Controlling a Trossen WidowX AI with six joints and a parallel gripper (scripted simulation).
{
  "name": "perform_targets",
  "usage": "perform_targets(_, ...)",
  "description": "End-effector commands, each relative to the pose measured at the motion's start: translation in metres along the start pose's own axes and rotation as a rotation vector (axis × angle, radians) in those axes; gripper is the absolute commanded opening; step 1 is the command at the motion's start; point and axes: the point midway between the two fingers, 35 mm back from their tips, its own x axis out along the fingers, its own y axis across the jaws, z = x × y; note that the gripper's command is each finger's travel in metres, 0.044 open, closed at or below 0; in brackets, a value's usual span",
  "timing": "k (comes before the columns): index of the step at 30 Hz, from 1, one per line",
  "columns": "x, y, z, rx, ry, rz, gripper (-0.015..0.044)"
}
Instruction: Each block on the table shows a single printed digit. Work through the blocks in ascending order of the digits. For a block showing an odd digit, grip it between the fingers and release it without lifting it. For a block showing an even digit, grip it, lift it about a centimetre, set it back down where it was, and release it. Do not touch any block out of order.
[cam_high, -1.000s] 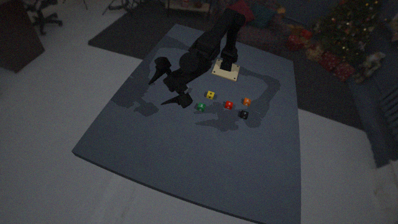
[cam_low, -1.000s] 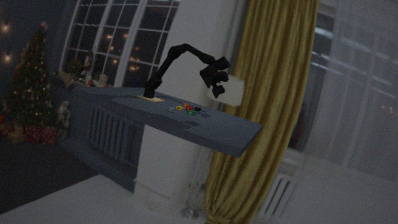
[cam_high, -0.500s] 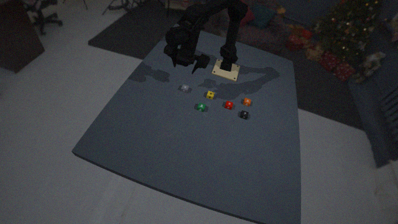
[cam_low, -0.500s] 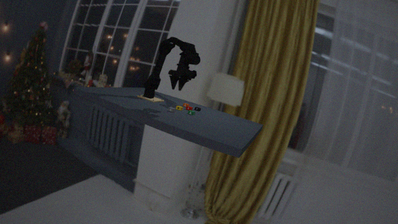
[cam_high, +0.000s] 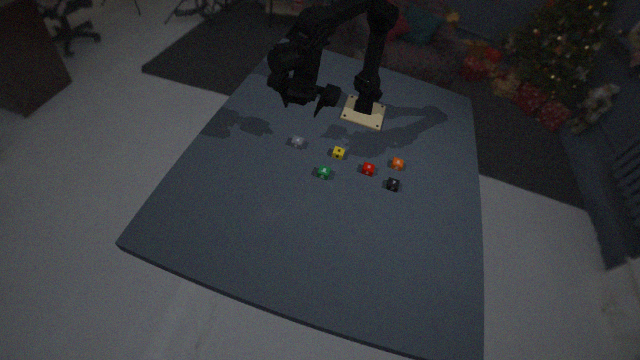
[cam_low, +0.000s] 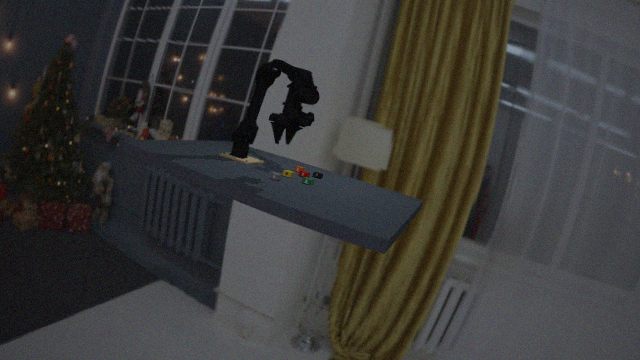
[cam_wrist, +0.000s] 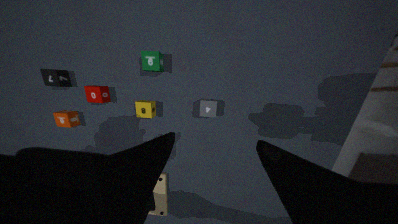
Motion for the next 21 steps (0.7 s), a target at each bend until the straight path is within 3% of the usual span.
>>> perform_targets(1, 0.0, 0.001, 0.0, -0.007, 0.0, 0.007, 0.04)
perform_targets(8, 0.0, 0.003, 0.0, -0.007, 0.0, 0.007, 0.04)
perform_targets(17, -0.001, 0.118, 0.002, -0.007, -0.001, 0.018, 0.04)
perform_targets(21, -0.001, 0.136, -0.002, -0.007, 0.0, 0.019, 0.04)
